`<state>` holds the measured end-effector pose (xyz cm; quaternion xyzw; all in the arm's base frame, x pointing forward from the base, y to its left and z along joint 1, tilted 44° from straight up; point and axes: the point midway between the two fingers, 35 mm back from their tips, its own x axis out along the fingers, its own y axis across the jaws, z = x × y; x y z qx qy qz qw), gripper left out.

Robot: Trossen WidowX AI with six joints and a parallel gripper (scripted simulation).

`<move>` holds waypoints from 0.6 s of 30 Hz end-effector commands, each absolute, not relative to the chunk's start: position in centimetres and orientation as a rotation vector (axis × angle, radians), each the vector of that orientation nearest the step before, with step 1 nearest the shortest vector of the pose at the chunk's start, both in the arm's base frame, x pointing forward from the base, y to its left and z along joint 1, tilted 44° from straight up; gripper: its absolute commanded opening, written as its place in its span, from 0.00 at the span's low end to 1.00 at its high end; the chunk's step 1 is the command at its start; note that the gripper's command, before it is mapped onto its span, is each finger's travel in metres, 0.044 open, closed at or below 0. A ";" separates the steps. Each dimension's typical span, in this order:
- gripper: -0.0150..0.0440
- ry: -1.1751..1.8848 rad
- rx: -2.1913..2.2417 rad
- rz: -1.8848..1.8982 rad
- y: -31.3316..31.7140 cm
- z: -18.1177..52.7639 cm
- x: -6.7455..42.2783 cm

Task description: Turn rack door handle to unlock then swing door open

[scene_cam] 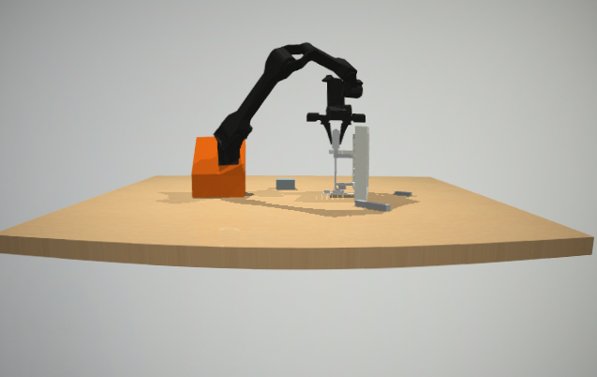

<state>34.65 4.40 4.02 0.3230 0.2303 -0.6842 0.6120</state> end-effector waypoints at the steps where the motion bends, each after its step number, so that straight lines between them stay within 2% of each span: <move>1: 0.29 0.612 0.661 -1.535 4.3 4.2 33.8; 18: 0.29 0.824 0.430 -1.407 3.7 4.9 30.3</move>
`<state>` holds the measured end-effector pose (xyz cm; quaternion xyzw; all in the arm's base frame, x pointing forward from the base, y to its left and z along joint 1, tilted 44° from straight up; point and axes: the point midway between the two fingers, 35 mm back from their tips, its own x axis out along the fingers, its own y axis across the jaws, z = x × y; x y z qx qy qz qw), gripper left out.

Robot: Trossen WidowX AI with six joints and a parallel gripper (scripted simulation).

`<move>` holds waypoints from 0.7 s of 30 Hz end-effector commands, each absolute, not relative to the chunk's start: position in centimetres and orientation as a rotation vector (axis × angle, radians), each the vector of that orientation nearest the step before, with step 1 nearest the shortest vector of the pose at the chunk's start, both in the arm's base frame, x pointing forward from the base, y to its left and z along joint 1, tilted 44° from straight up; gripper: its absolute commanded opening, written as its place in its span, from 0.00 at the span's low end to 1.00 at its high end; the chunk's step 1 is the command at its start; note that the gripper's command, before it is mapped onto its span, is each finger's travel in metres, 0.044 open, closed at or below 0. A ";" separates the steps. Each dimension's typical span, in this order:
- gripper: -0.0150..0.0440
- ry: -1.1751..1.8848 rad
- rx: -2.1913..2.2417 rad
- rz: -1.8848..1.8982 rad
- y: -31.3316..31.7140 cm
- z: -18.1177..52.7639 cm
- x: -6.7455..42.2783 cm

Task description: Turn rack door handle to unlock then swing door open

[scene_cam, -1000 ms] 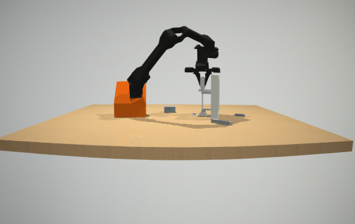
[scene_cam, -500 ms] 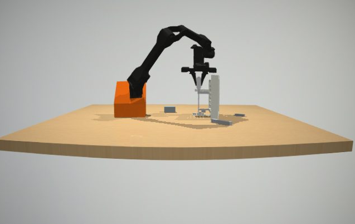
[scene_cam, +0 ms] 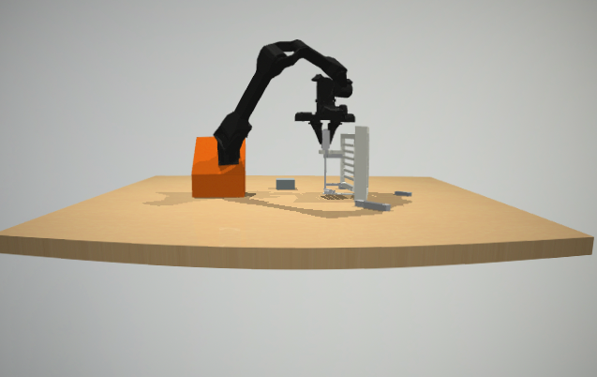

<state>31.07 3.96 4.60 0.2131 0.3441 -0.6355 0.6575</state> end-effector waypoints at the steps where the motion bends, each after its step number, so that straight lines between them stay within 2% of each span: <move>1: 0.29 0.834 0.418 -1.399 3.6 5.0 30.0; 21: 0.29 1.046 0.161 -1.234 1.7 7.0 25.8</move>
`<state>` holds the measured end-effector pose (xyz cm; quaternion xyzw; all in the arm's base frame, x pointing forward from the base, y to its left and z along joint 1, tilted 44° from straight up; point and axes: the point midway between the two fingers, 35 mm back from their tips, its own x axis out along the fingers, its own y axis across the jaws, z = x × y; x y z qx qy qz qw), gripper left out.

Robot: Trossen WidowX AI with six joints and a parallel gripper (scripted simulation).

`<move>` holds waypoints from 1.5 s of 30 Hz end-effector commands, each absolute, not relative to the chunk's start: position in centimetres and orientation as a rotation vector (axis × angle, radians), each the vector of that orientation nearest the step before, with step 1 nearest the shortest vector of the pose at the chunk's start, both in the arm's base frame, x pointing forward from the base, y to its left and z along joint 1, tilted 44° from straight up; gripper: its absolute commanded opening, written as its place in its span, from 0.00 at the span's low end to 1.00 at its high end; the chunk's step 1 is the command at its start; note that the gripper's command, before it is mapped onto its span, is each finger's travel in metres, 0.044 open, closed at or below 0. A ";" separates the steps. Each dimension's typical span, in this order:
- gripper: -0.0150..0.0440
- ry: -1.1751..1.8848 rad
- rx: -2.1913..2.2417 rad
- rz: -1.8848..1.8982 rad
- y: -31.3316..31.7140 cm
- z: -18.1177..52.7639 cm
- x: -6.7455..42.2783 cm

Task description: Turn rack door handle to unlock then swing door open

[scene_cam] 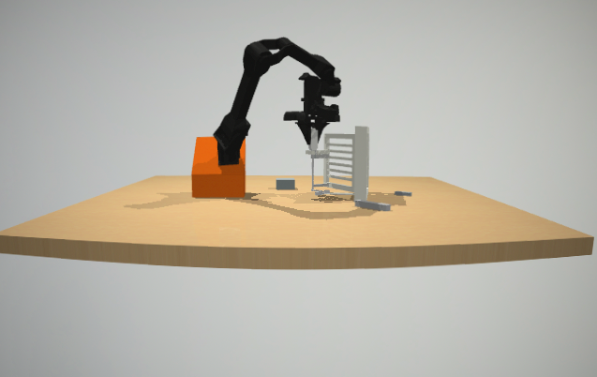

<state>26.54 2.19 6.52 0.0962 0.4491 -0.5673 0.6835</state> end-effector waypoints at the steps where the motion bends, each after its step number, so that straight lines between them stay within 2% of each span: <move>1: 0.29 1.056 0.148 -1.224 1.6 7.2 25.6; 21: 0.29 1.247 -0.115 -1.031 -1.4 10.2 22.6; 45: 0.29 1.413 -0.377 -0.813 -5.0 13.7 21.1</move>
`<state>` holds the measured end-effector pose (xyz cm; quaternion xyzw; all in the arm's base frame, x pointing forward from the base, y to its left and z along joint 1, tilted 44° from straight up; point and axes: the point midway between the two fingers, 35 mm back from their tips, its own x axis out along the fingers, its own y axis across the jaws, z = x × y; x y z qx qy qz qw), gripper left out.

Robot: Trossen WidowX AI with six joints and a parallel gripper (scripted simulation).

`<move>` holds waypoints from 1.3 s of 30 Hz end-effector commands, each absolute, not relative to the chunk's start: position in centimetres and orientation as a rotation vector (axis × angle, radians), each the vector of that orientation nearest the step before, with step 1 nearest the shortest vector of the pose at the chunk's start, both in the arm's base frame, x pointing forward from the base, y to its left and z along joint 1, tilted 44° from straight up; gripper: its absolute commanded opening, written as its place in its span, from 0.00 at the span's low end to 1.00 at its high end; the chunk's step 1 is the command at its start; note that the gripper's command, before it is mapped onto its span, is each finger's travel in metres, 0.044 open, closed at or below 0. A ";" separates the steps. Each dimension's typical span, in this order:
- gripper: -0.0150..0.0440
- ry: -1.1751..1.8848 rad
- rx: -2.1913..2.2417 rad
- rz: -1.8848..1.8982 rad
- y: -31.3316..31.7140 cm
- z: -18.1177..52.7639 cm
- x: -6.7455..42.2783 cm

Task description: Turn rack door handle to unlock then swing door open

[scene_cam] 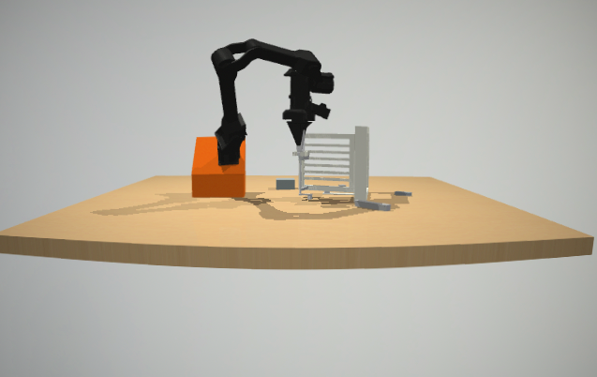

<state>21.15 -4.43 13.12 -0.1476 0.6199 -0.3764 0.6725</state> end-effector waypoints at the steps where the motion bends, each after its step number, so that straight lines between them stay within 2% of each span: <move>1: 0.29 1.419 -0.387 -0.804 -5.1 13.9 21.1; 24: 0.29 1.470 -0.478 -0.723 -6.5 15.2 20.9; 34: 0.73 1.470 -0.478 -0.723 -6.5 15.2 20.9; 39: 0.75 1.463 -0.481 -0.711 -6.2 15.5 21.0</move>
